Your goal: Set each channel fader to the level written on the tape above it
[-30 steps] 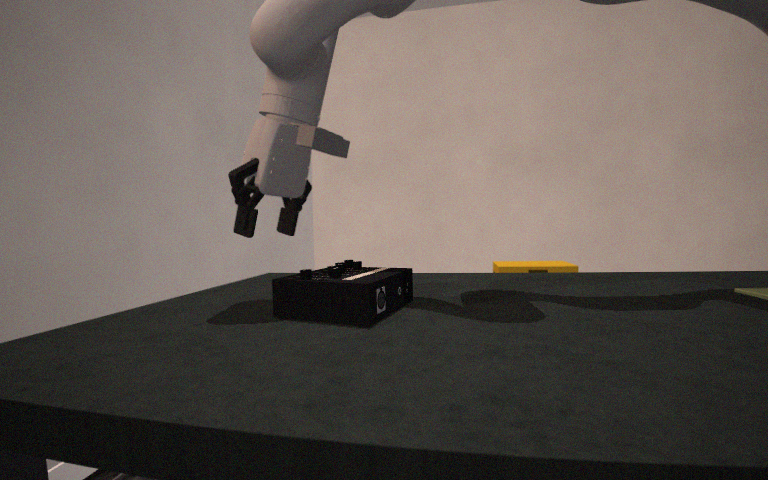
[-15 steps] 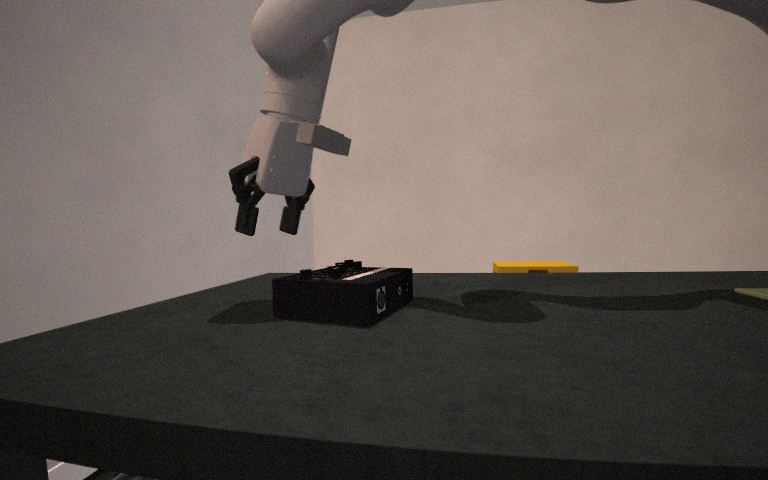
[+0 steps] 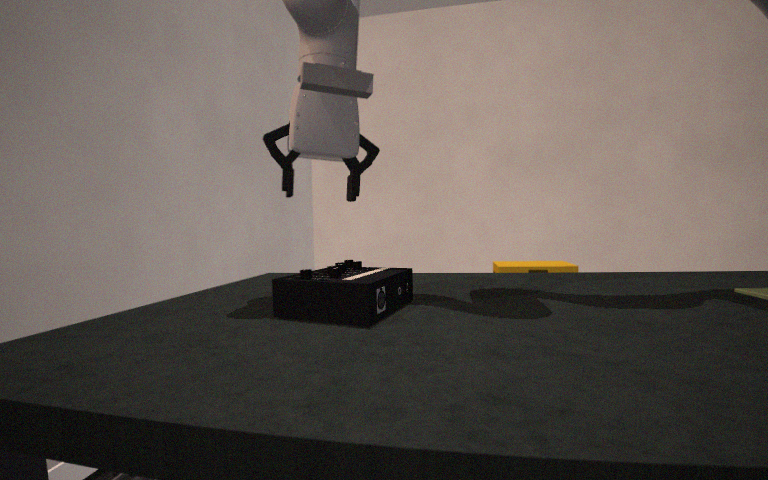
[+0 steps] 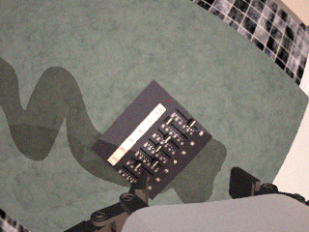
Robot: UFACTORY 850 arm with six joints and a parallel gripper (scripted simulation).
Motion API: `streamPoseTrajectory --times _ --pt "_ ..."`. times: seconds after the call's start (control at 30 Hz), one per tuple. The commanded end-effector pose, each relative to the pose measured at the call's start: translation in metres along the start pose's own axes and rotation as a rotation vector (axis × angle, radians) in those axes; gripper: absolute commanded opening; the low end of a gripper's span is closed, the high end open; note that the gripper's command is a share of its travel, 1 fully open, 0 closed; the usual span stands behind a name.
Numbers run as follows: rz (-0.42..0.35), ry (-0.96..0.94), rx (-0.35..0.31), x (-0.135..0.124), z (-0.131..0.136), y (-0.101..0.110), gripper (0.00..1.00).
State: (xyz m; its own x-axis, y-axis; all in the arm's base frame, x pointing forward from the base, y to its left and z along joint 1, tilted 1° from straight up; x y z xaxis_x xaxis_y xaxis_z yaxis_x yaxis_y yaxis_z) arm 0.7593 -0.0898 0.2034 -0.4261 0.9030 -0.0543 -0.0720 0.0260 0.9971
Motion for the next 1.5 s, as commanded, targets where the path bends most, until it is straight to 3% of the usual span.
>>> streamPoseTrajectory --times 0.0,0.2,0.77,0.9,1.03,1.1,1.47 --pt "0.004 -0.277 0.035 0.007 -0.012 0.012 1.0" --pt "0.024 -0.533 0.079 0.015 -0.026 0.023 1.0" --pt "0.025 -0.514 0.08 0.014 -0.026 0.022 1.0" --pt "0.03 -0.386 0.077 0.01 -0.024 0.015 1.0" --pt "0.039 -0.139 0.072 0.001 -0.021 0.0 1.0" --pt "0.039 -0.139 0.072 0.001 -0.021 0.0 1.0" --pt "0.052 0.569 0.055 -0.025 -0.014 -0.049 1.0"
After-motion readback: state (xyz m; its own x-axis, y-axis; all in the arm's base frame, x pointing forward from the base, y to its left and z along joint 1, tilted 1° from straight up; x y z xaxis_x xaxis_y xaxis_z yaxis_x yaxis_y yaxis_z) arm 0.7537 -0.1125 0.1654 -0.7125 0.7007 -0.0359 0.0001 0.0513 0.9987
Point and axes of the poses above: the point where the finger pads meet when closed, its own y axis back along the fingers, its own z axis across the jaws, x = y × z, the point moved 4 cm from there along y, back along the fingers, and after that the axes turned 3 degrees about y, right-handed, at the moved point
